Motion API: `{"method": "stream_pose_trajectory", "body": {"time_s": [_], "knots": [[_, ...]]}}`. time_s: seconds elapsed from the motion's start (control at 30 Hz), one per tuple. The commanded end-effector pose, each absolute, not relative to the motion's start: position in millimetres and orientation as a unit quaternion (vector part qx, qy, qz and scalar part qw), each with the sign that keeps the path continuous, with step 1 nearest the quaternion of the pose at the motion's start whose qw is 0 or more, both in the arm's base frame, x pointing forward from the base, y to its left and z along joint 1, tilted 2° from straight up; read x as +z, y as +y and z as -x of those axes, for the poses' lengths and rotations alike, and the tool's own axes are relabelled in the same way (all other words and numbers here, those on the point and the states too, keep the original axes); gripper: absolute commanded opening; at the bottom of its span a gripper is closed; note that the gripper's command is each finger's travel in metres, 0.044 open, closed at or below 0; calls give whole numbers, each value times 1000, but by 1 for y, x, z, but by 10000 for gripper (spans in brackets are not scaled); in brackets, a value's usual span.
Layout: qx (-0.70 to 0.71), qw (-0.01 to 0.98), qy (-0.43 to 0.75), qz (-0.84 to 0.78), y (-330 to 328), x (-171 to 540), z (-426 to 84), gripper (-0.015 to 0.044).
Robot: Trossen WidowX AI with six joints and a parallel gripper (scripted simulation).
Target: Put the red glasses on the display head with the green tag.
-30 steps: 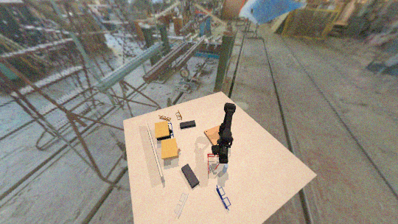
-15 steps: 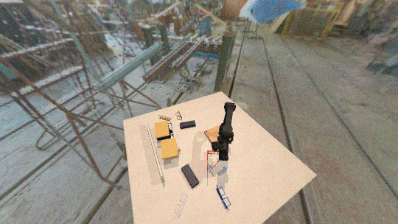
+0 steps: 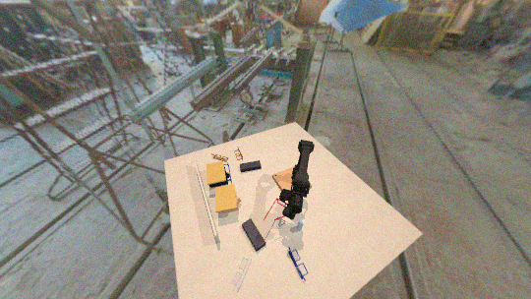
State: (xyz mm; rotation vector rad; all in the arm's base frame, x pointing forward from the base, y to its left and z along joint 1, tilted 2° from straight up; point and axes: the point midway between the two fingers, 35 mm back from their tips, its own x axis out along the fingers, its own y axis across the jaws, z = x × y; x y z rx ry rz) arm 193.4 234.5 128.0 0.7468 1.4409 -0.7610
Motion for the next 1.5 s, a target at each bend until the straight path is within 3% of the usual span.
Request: {"method": "stream_pose_trajectory", "body": {"time_s": [0.0, 0.37, 1.0, 1.47], "knots": [[-373, 601, 605, -366, 241, 128, -202, 0], [-478, 522, 525, -472, 257, 126, -222, 0], [-480, 521, 524, -473, 257, 66, -222, 0], [-480, 521, 524, -473, 249, 66, -217, 0]]}}
